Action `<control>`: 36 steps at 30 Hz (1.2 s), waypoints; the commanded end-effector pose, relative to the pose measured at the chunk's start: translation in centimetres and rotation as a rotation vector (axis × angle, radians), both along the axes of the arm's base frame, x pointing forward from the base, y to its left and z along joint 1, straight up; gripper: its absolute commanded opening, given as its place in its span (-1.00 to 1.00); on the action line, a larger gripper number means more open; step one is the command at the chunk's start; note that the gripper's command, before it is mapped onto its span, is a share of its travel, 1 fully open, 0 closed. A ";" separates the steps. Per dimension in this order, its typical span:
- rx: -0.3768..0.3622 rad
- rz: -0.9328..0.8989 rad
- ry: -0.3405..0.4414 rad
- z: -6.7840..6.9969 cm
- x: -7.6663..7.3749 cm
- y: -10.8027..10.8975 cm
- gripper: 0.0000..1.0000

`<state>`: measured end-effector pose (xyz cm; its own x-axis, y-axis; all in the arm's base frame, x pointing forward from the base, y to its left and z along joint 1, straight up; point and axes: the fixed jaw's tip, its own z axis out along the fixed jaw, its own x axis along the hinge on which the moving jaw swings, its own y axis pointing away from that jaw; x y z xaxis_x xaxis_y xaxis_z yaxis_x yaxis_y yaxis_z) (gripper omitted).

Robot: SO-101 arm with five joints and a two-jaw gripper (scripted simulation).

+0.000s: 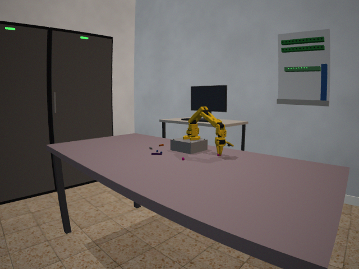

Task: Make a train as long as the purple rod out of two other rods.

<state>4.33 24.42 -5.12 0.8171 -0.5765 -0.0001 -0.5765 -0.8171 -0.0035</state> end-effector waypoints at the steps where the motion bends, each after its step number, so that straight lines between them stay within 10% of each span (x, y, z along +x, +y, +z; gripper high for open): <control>1: 0.000 -0.003 0.001 -0.2 -0.2 0.1 -1.00; 36: 0.000 -0.003 0.001 -0.7 -0.2 0.1 -1.00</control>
<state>4.31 24.33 -5.61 0.8171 -0.5765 0.0023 -0.5765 -0.8171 0.0018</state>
